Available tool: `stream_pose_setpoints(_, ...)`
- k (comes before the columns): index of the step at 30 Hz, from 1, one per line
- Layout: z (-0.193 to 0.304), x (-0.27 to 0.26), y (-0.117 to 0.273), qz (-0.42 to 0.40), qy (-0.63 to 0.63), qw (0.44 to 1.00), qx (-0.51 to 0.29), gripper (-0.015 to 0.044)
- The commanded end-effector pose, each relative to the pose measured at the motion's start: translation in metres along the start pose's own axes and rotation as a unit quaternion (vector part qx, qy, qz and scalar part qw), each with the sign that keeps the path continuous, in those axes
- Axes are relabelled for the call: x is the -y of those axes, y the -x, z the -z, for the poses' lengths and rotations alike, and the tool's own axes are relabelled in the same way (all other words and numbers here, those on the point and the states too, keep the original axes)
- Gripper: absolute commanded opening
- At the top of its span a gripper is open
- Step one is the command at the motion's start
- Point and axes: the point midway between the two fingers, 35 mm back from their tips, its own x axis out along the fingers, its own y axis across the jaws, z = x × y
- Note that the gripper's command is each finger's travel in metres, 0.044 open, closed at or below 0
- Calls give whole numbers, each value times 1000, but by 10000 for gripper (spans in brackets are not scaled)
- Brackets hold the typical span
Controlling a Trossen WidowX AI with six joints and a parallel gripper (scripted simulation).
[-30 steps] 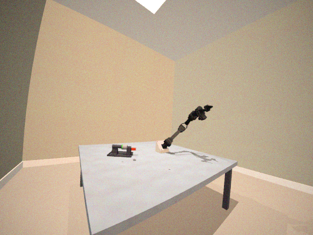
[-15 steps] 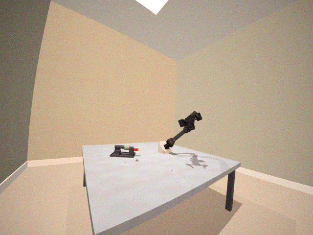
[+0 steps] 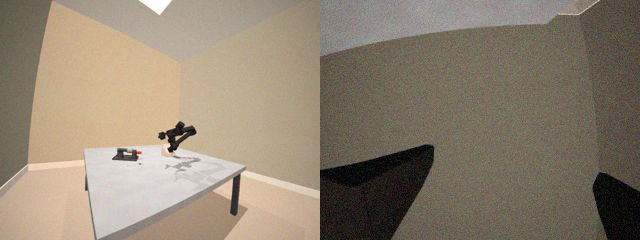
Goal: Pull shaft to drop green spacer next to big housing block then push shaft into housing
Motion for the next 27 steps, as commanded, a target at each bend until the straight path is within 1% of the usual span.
stream_pose_setpoints(1, -12, -74, -13, -85, 5, 996, 10, 440)
stream_pose_setpoints(5, -23, -141, -13, -162, 8, 987, 20, 440)
stream_pose_setpoints(9, -37, -207, -1, -239, 8, 970, 34, 440)
stream_pose_setpoints(13, -53, -269, 22, -316, 5, 947, 52, 440)
stream_pose_setpoints(17, -73, -325, 56, -389, -1, 918, 75, 440)
stream_pose_setpoints(20, -82, -343, 76, -415, -5, 906, 84, 440)
stream_pose_setpoints(27, -83, -344, 78, -417, -5, 905, 85, 440)
